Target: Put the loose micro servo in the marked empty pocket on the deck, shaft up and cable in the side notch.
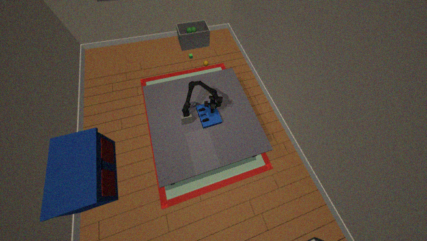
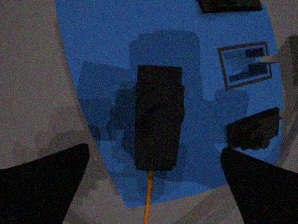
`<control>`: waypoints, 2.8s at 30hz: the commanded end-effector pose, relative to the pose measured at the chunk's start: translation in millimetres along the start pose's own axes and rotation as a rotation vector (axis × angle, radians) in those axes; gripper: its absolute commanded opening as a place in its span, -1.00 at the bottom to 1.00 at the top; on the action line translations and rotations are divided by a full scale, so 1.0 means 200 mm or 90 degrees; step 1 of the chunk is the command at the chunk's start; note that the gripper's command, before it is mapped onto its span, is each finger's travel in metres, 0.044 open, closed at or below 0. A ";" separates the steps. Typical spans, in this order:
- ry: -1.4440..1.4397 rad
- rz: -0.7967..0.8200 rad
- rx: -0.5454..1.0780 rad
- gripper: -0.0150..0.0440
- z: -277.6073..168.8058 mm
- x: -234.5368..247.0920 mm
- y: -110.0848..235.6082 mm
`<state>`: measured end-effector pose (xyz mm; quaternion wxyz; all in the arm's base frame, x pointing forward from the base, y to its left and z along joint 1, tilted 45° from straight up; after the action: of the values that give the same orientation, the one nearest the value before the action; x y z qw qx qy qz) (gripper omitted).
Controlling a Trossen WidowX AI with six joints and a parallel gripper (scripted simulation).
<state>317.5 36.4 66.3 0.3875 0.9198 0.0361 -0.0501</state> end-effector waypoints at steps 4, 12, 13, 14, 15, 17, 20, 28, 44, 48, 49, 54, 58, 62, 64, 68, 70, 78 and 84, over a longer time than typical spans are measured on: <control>-0.001 0.000 0.003 1.00 0.00 0.00 -0.05; -0.001 0.000 0.003 0.82 -0.01 0.00 -0.09; -0.001 0.000 0.003 0.73 -0.01 0.00 -0.09; -0.001 0.000 0.003 0.64 -0.01 0.00 -0.09; -0.001 0.000 0.003 0.56 -0.01 0.00 -0.09; -0.001 0.000 0.003 0.38 -0.01 0.00 -0.09; -0.001 0.000 0.003 0.11 -0.01 0.00 -0.09; -0.001 0.000 0.003 -0.27 -0.01 0.00 -0.08; -0.002 0.000 0.003 -0.49 -0.02 -0.03 0.06; -0.002 0.000 0.003 -0.49 -0.02 -0.05 0.06; -0.002 0.000 0.003 -0.49 -0.02 -0.06 0.06; -0.002 0.000 0.003 -0.49 -0.01 -0.12 0.06; -0.002 0.000 0.002 -0.49 0.01 -0.11 0.06; -0.002 0.000 0.002 -0.49 0.10 -0.09 0.06; -0.002 0.000 0.002 -0.49 0.16 -0.08 0.06; -0.002 0.000 0.001 -0.49 0.20 -0.06 0.06; 0.009 0.000 0.001 -0.49 0.20 -0.06 0.06; 0.160 0.000 0.001 -0.49 0.20 -0.06 0.06; 0.291 0.001 0.001 -0.49 0.20 -0.06 0.06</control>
<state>302.9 1.3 49.5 0.3707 0.9150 0.1072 0.1177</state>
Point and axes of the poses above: the point midway between the two fingers, 35 mm back from their tips, its own y axis back along the fingers, its own x axis across the jaws, z = x × y, the point moved 2 cm from there along y, back along the fingers, and after that the axes turned 3 degrees about y, right-handed, at the moved point
